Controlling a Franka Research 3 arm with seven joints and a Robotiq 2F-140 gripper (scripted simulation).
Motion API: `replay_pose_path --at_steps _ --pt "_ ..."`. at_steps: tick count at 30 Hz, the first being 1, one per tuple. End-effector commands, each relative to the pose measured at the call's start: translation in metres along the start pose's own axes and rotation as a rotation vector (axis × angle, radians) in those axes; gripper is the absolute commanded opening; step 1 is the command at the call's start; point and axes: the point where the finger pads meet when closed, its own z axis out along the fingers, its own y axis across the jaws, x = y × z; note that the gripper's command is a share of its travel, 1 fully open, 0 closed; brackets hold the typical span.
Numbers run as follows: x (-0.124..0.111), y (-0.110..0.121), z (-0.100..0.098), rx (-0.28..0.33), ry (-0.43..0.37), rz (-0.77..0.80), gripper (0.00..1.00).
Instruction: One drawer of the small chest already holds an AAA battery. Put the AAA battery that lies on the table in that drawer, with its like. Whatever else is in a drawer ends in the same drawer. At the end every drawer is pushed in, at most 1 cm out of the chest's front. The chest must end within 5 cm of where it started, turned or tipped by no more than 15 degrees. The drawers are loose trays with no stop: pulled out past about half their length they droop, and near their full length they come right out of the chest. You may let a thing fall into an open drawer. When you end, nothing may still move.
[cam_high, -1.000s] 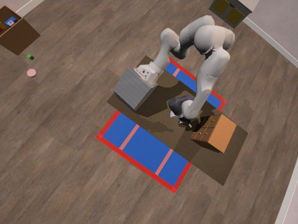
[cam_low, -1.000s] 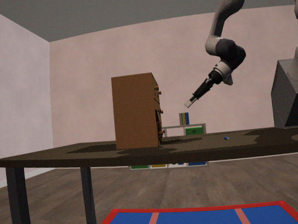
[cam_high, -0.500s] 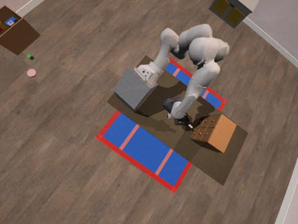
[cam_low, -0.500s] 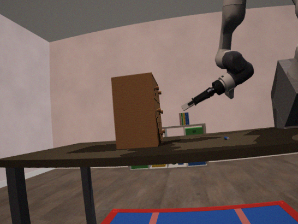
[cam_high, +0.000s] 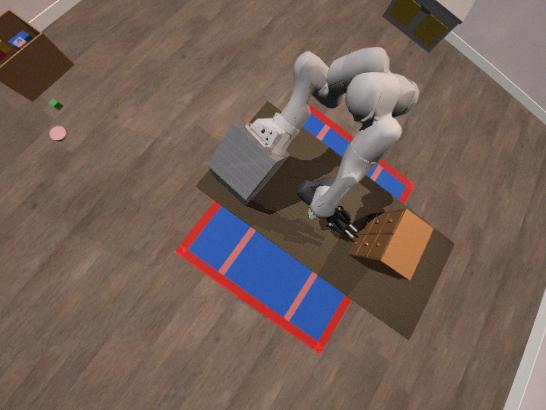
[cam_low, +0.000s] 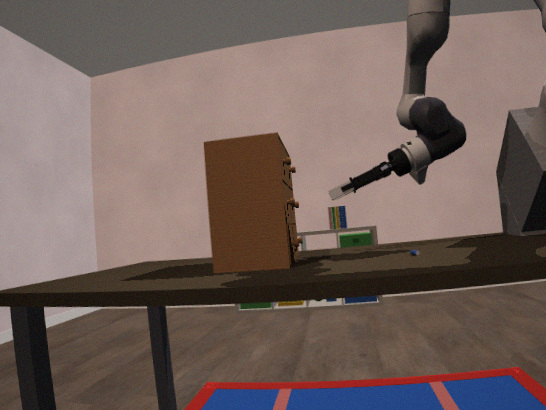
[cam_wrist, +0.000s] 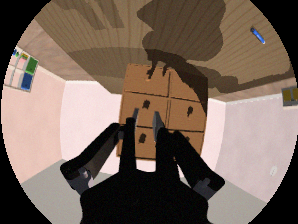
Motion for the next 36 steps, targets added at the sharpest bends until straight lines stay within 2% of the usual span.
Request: replay_pose_path --at_steps 1,19,28,36 --pt "-0.004 -0.001 0.001 0.001 -0.012 -0.037 0.20" --pt "-0.004 -0.001 0.004 0.001 -0.012 -0.037 0.20" --pt "-0.005 -0.001 0.019 0.001 -0.012 -0.037 0.20" --pt "-0.007 -0.001 0.047 0.001 -0.012 -0.037 0.20"
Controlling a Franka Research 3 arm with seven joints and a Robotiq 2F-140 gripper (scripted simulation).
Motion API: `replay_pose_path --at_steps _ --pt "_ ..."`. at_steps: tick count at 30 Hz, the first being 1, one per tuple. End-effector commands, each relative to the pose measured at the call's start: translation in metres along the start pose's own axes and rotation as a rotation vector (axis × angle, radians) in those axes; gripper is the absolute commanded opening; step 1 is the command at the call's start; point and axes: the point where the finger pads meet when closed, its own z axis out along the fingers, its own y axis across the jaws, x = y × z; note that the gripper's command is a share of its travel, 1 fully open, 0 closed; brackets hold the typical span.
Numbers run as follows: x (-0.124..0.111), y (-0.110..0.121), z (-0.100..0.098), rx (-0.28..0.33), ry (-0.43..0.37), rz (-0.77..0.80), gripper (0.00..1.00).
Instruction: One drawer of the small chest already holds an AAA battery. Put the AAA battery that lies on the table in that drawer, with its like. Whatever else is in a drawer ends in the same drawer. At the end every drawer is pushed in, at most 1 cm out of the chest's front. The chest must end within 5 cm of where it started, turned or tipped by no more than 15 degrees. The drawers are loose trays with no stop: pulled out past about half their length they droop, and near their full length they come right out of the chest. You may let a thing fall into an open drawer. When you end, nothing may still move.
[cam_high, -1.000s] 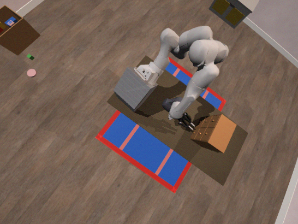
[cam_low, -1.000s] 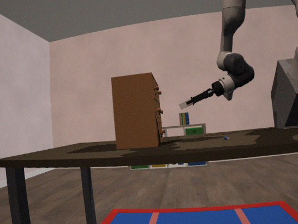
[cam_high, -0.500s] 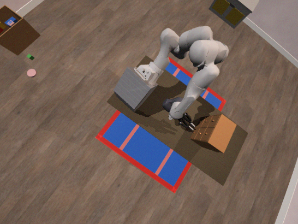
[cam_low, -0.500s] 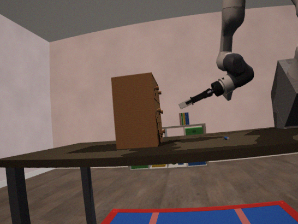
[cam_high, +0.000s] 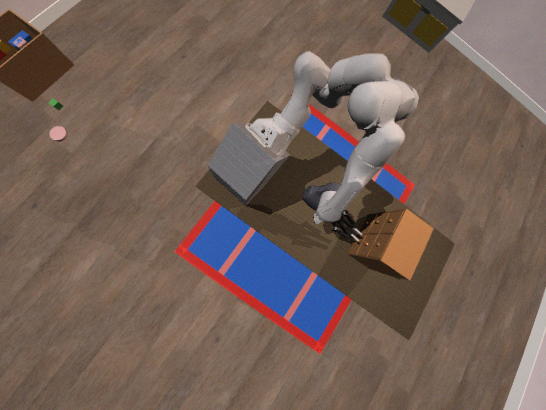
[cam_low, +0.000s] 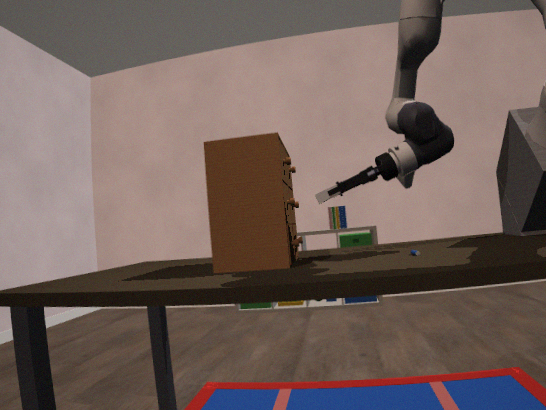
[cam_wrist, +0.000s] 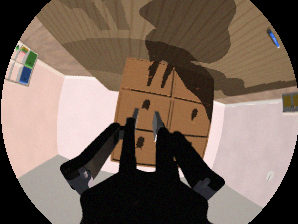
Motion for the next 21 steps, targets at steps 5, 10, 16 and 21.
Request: replay_pose_path --at_steps 5,10,16,21 --pt "0.001 -0.002 0.022 0.008 0.005 0.009 0.20" --pt "0.001 -0.002 0.027 0.008 0.005 0.009 0.20" --pt "0.001 -0.003 0.031 0.008 0.005 0.009 0.20" --pt "0.001 -0.003 0.031 0.008 0.005 0.009 0.20"
